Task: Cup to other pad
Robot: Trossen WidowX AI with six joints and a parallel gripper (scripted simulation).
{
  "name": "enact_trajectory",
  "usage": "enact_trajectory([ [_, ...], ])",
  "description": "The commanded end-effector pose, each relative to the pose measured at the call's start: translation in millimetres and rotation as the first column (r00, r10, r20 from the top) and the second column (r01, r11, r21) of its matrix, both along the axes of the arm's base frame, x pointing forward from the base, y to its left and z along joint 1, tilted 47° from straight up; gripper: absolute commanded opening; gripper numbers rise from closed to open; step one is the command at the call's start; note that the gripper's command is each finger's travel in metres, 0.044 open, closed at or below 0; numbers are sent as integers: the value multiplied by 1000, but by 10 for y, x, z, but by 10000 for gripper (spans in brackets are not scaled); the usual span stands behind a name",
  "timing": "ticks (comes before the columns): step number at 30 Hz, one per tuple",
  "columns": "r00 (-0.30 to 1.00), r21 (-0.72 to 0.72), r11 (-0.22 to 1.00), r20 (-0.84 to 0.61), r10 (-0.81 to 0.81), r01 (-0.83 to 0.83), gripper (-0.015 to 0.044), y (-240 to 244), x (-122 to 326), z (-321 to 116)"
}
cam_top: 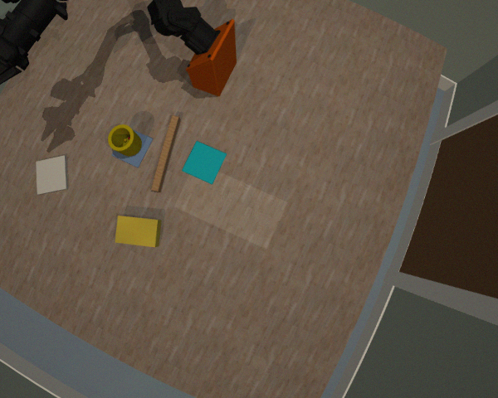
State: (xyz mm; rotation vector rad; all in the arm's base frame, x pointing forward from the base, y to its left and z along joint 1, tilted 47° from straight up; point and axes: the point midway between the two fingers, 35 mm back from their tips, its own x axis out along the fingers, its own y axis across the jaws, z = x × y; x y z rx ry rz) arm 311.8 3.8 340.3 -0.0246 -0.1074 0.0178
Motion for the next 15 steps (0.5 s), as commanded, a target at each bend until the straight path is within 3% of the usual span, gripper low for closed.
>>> enact_trajectory([
  [1, 1000, -6, 1000, -16, -5, 5, 374, -1, 19, -34],
  [5, 934, -180, 982, -339, -111, 52, 269, -15, 288, -760],
  [9, 719, -442, 895, -642, -266, -63, 167, -27, 298, -1590],
  [12, 508, -589, 762, -759, -407, -269, 167, -60, 136, -2080],
  [15, 303, -627, 568, -768, -564, -533, 167, -119, -95, -2408],
])
